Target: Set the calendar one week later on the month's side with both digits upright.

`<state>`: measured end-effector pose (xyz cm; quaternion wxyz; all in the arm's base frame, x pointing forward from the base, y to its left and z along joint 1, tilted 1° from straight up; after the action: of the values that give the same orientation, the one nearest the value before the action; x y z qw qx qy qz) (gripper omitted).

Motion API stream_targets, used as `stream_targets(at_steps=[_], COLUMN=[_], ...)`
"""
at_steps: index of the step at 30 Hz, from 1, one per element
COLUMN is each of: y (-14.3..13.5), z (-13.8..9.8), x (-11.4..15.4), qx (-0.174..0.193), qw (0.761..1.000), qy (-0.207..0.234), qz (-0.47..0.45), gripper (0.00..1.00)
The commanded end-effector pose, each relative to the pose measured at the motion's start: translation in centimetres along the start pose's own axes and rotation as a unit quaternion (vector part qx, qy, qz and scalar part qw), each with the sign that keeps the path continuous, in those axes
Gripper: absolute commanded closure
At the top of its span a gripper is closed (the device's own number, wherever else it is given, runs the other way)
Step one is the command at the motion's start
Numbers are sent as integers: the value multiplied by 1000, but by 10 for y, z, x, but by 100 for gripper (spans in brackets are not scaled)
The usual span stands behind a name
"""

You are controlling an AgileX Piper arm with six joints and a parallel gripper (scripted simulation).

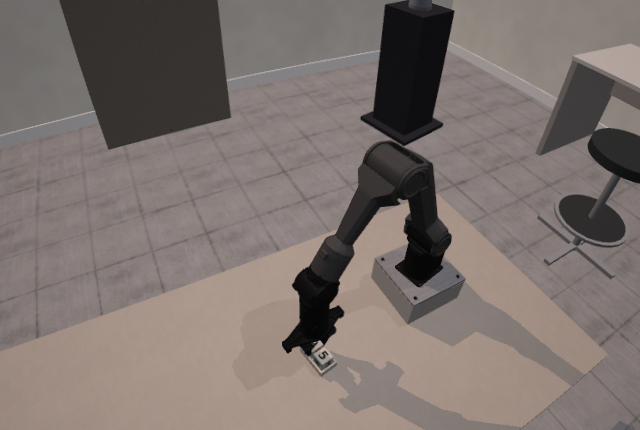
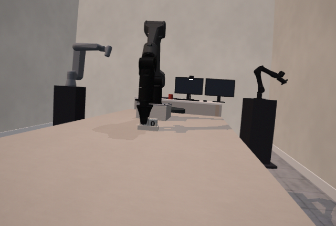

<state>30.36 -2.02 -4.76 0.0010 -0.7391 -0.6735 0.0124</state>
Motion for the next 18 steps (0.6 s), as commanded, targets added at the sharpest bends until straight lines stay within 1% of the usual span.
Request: stream_targets(at_steps=[1,4,8,10,14,18], y=[1,1,1,1,1,1], z=[-6,-21,-50,-50,-78,-95], x=[0,0,0,0,0,0], qx=[-2,-2,-2,-2,-2,-2], qw=[1000,1000,1000,1000,1000,1000], qy=[0,0,0,0,0,0], qz=[1,0,0,0,0,0], gripper=[62,62,62,62,62,62])
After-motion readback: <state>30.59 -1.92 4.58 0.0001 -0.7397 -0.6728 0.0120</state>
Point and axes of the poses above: the point where the finger pads meet when closed, its own z axis out along the fingers, its own y axis across the jaws, x = y × z, the point moved 1 cm from there along -z, back along the fingers, and after that the axes turned 4 degrees about z, right-handed, at the moved point
